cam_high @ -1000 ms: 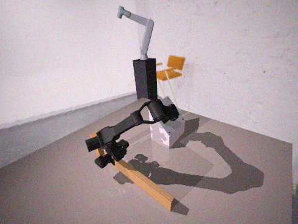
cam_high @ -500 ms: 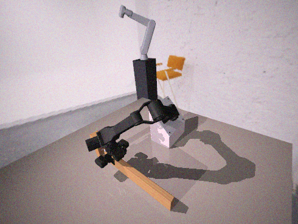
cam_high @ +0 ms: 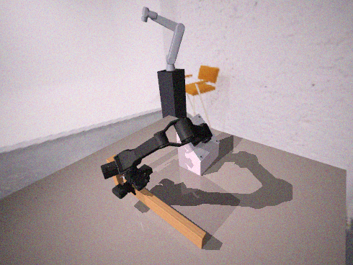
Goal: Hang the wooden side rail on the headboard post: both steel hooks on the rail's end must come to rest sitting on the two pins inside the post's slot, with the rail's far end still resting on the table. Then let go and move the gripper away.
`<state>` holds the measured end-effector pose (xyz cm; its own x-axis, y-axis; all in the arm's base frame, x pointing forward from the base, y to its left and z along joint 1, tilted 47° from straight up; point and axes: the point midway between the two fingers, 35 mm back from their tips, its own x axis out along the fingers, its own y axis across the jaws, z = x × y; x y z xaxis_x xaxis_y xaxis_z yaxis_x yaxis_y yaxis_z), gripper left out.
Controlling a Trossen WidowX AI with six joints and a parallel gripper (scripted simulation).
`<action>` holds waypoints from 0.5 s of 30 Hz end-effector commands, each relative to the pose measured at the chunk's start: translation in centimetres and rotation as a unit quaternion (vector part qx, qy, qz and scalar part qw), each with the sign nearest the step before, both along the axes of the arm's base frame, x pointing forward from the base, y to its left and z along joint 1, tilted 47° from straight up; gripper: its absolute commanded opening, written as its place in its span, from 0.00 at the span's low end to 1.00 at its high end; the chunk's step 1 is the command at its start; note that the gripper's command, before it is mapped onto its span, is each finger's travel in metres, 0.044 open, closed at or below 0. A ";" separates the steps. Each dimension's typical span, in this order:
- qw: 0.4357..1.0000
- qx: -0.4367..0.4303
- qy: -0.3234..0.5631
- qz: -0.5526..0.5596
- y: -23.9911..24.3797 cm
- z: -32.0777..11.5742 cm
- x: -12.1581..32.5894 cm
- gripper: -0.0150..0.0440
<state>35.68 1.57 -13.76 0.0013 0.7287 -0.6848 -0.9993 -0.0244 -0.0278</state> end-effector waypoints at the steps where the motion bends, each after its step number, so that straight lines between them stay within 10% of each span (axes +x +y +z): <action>1: 1.000 -0.002 -0.006 -0.005 -0.6 0.1 0.4 0.25; 15: 1.000 -0.002 -0.006 -0.005 -0.8 0.0 0.6 0.25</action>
<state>35.78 1.45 -13.85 -0.0002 0.7285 -0.6850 -0.9992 -0.0267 -0.0281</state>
